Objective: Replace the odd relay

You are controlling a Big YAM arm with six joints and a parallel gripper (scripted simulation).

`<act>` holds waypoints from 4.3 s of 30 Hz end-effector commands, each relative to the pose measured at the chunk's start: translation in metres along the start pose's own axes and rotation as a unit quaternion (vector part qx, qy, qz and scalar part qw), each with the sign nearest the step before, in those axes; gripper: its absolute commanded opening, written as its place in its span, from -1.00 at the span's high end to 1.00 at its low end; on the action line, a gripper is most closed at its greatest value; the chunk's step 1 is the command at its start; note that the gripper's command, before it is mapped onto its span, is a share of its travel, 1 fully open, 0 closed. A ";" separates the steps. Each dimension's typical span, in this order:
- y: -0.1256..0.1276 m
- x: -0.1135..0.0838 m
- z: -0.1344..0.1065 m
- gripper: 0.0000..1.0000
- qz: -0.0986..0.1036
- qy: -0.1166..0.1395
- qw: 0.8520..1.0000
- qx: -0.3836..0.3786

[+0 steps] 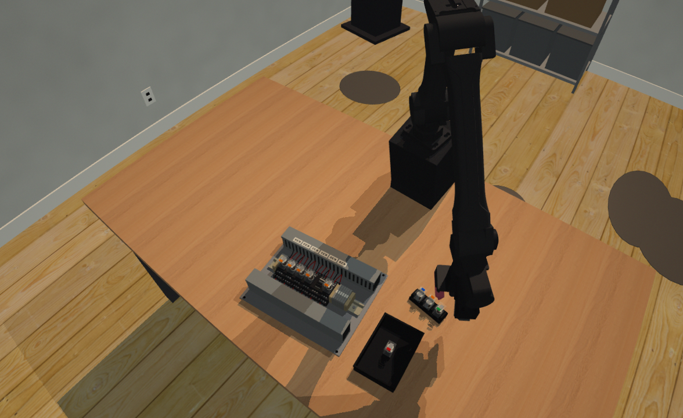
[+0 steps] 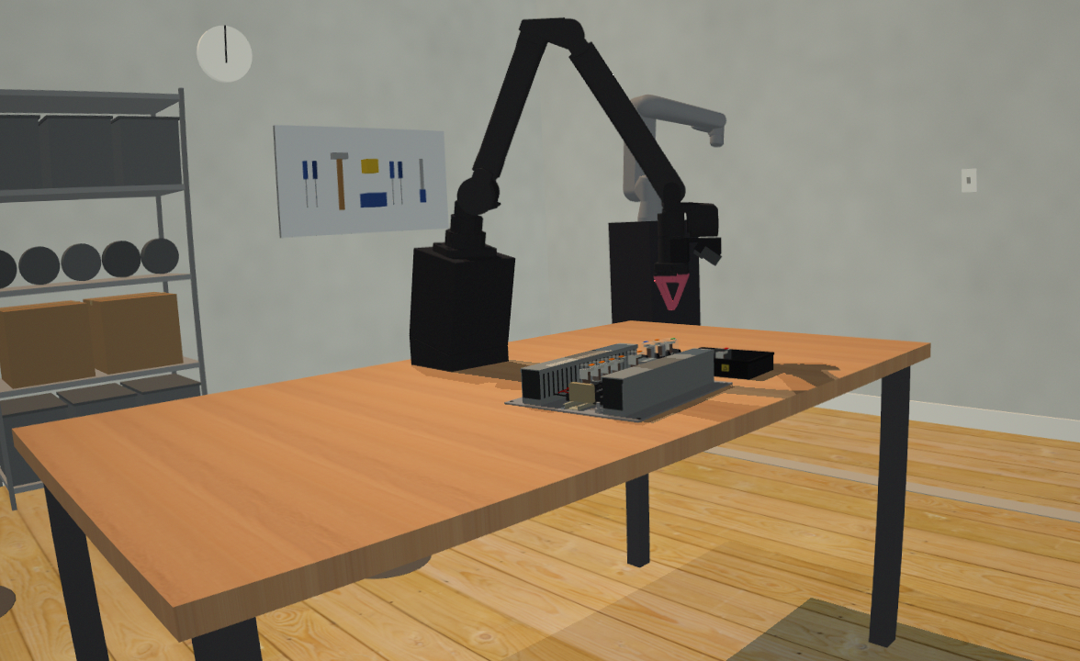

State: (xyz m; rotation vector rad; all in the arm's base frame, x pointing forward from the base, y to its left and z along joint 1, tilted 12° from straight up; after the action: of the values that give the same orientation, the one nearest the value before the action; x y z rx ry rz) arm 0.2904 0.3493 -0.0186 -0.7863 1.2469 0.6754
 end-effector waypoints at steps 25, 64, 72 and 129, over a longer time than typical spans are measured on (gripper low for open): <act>-0.005 -0.014 0.018 -0.17 -0.007 -0.025 0.967 -0.253; -0.005 -0.014 0.018 -0.17 -0.011 -0.023 0.907 -0.421; -0.005 -0.014 0.018 -0.17 -0.011 -0.023 0.907 -0.421; -0.005 -0.014 0.018 -0.17 -0.011 -0.023 0.907 -0.421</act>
State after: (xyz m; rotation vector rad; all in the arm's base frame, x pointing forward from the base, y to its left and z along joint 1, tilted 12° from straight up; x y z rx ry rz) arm 0.2904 0.3493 -0.0186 -1.4878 0.9244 1.2423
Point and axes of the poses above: the point where the finger pads meet when closed, its own x axis out along the fingers, its own y axis across the jaws, z = x × y, the point moved 4 cm from there along -x, back along the fingers, and after that the axes turned 12 degrees about -x, right-handed, at the moved point
